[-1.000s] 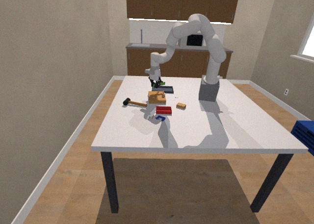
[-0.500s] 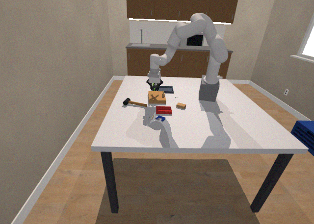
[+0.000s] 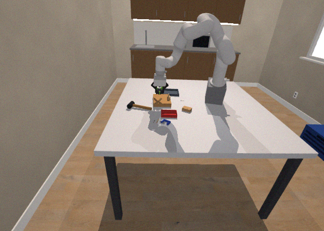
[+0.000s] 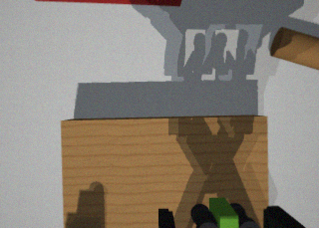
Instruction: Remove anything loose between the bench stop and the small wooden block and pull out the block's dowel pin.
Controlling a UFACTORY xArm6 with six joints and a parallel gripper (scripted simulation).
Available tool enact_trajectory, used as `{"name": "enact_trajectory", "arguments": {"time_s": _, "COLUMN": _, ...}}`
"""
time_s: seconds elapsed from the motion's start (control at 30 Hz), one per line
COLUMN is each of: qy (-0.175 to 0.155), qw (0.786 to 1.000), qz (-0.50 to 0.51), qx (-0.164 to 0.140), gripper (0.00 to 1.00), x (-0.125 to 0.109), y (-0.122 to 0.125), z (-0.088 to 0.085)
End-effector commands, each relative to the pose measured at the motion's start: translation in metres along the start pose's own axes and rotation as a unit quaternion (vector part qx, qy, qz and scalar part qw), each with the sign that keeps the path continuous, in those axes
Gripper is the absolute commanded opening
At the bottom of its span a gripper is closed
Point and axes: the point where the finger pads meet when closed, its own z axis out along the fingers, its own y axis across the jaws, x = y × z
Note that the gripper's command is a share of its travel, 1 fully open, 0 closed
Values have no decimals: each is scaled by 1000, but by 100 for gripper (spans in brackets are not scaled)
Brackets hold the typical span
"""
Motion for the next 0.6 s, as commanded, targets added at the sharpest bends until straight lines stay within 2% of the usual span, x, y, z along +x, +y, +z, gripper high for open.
{"name": "enact_trajectory", "arguments": {"time_s": 0.0, "qy": 2, "qw": 1000, "qz": -2, "qx": -4, "gripper": 0, "x": 0, "y": 2, "z": -1}}
{"name": "enact_trajectory", "arguments": {"time_s": 0.57, "qy": 2, "qw": 1000, "qz": -3, "qx": -4, "gripper": 0, "x": 0, "y": 2, "z": 7}}
